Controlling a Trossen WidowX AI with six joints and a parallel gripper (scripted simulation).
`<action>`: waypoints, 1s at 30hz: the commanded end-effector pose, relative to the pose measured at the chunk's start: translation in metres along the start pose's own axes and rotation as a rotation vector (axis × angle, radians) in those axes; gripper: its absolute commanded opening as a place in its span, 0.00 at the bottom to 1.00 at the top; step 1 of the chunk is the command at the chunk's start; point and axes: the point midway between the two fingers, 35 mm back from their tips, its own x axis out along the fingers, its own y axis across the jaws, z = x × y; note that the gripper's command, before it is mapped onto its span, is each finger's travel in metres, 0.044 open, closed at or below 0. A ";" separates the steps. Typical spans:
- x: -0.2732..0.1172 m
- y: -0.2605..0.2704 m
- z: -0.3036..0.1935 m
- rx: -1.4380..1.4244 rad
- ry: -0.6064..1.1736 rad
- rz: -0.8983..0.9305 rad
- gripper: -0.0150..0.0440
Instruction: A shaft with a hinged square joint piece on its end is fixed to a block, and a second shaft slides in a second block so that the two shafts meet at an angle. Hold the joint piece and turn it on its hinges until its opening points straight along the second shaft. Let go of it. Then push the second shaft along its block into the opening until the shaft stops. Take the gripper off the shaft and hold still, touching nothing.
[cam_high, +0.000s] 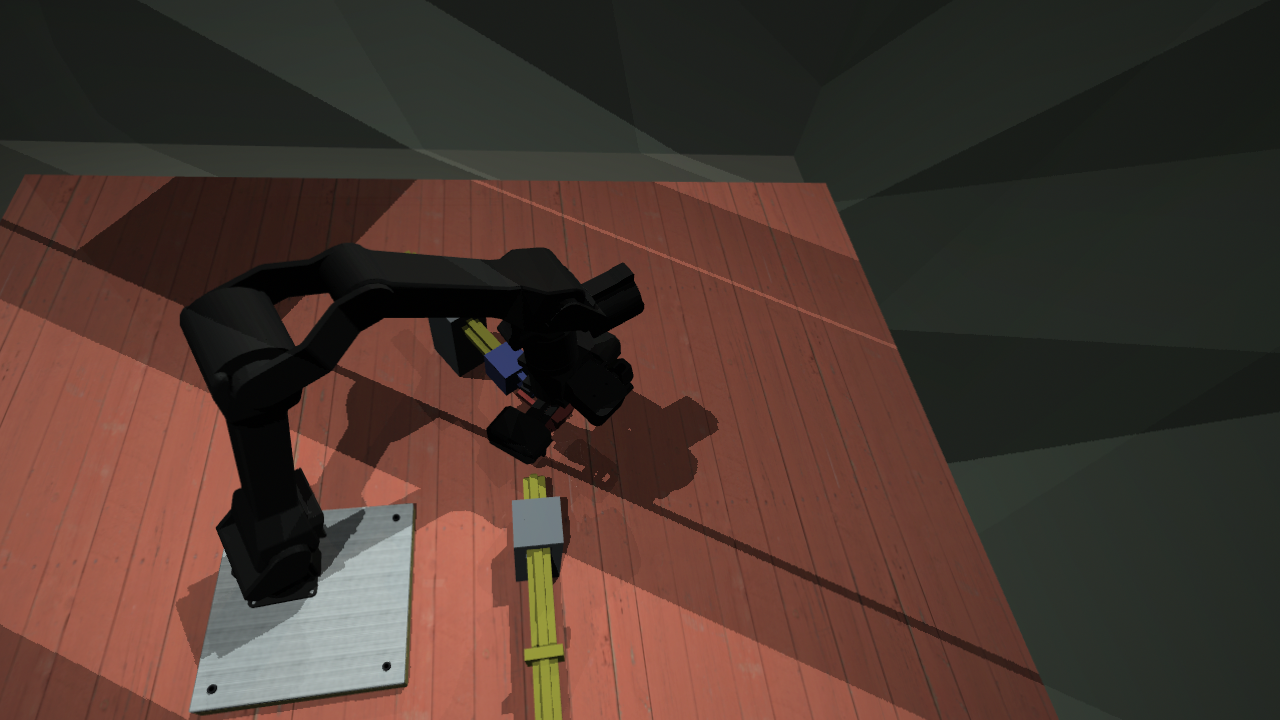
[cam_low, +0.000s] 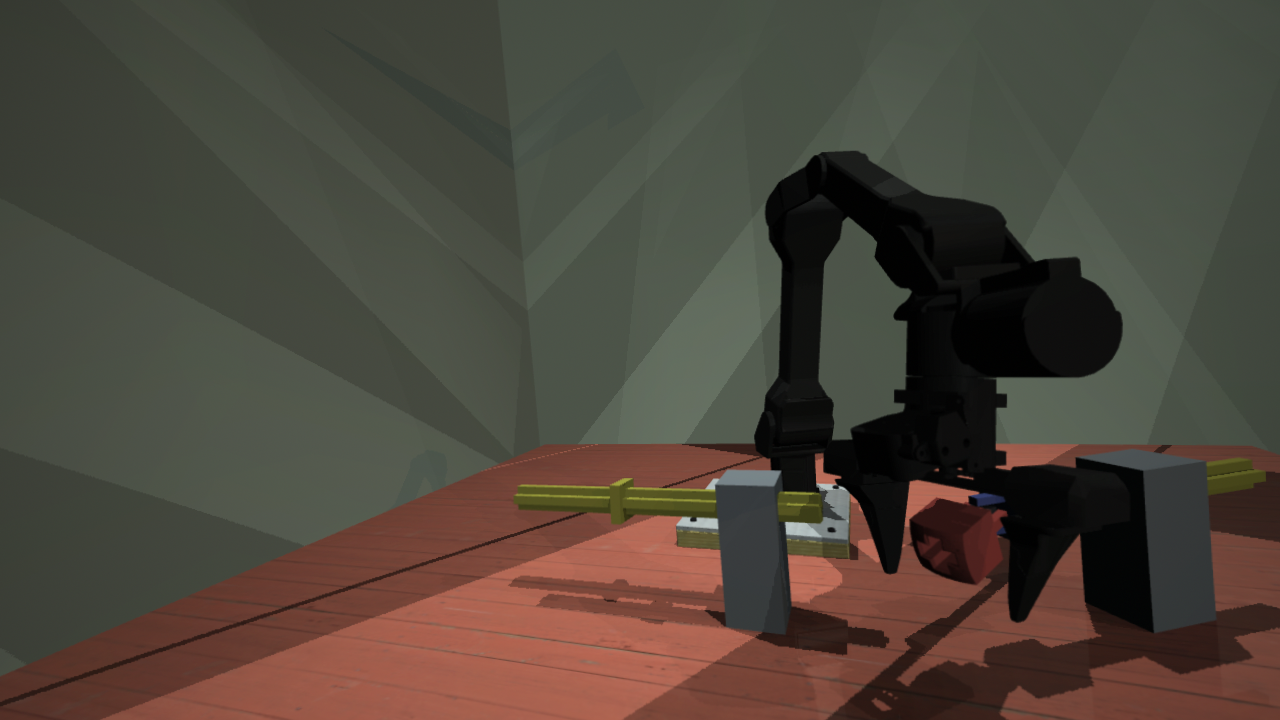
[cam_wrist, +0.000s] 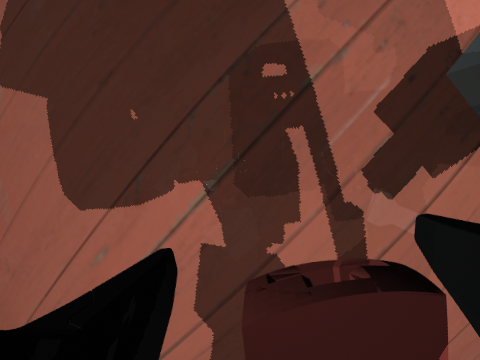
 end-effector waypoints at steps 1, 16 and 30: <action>0.008 -0.002 -0.001 -0.003 0.003 -0.016 1.00; 0.008 -0.002 -0.001 -0.003 0.003 -0.016 0.56; 0.008 -0.002 -0.001 -0.003 0.003 -0.016 0.56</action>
